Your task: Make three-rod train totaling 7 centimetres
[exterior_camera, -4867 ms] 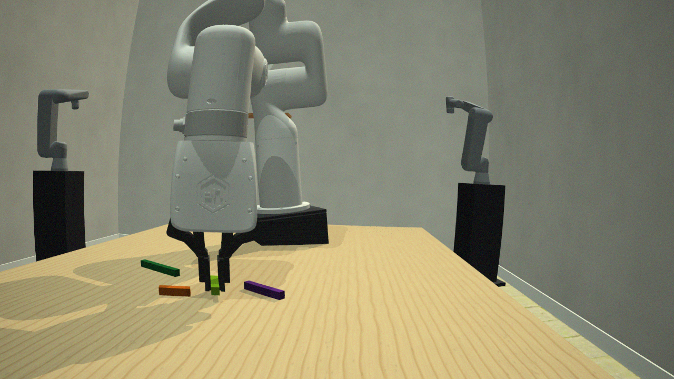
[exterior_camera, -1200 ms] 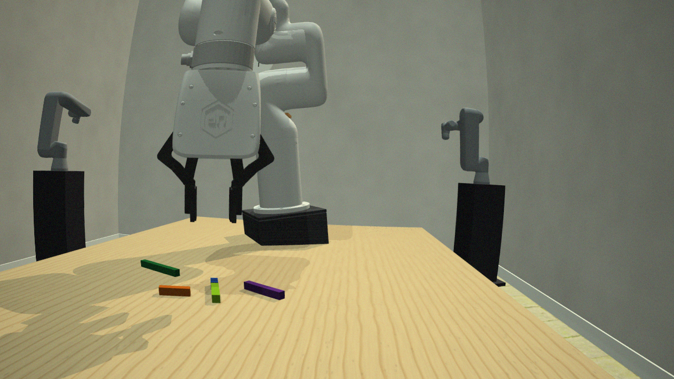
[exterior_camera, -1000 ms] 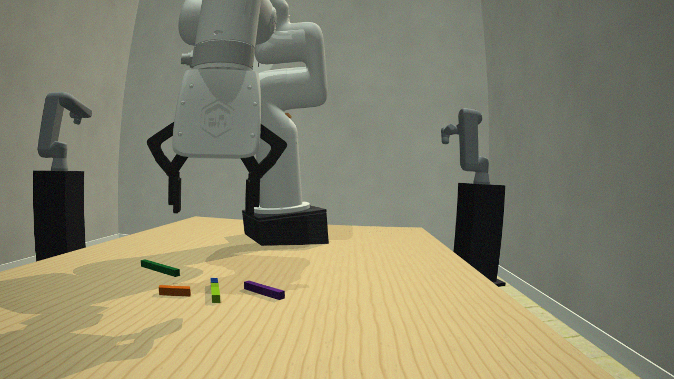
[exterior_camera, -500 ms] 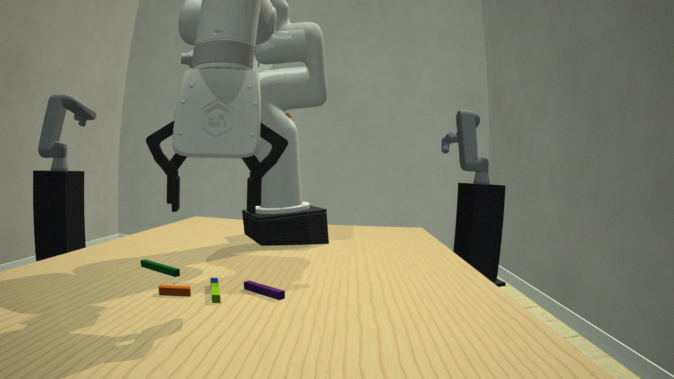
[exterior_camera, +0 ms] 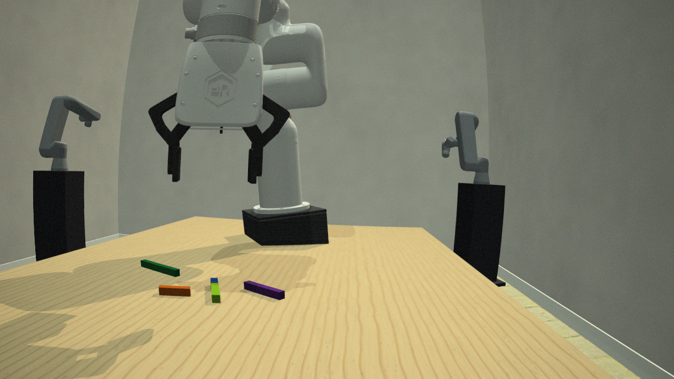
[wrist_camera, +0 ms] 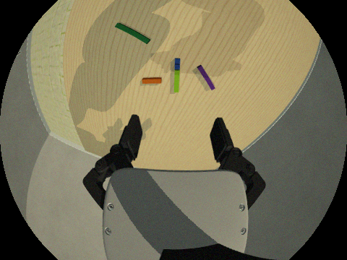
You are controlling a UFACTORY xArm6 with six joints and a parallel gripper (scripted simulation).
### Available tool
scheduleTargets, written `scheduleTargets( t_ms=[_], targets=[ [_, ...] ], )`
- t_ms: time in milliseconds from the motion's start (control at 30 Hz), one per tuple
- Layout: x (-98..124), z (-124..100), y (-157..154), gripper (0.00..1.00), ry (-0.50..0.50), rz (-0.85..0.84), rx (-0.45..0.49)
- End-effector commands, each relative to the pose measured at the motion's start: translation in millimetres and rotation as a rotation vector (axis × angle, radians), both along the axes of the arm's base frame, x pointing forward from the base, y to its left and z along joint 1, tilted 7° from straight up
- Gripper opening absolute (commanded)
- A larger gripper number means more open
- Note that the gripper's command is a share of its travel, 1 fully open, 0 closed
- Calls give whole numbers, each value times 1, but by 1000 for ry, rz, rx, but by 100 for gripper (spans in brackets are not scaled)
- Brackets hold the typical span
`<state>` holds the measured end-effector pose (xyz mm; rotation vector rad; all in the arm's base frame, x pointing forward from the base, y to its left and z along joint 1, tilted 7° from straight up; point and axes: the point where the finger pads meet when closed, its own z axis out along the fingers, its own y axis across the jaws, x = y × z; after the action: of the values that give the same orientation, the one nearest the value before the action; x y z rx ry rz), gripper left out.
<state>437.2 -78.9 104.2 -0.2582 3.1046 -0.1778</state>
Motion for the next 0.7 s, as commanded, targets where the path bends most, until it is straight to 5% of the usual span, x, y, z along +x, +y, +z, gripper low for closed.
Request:
scheduleTargets(
  t_ms=[0,267,667],
  targets=[
    [1,28,3,100,-5,0,-1],
    [0,53,6,100,-5,0,-1],
    [0,55,6,100,-5,0,-1]
  ],
)
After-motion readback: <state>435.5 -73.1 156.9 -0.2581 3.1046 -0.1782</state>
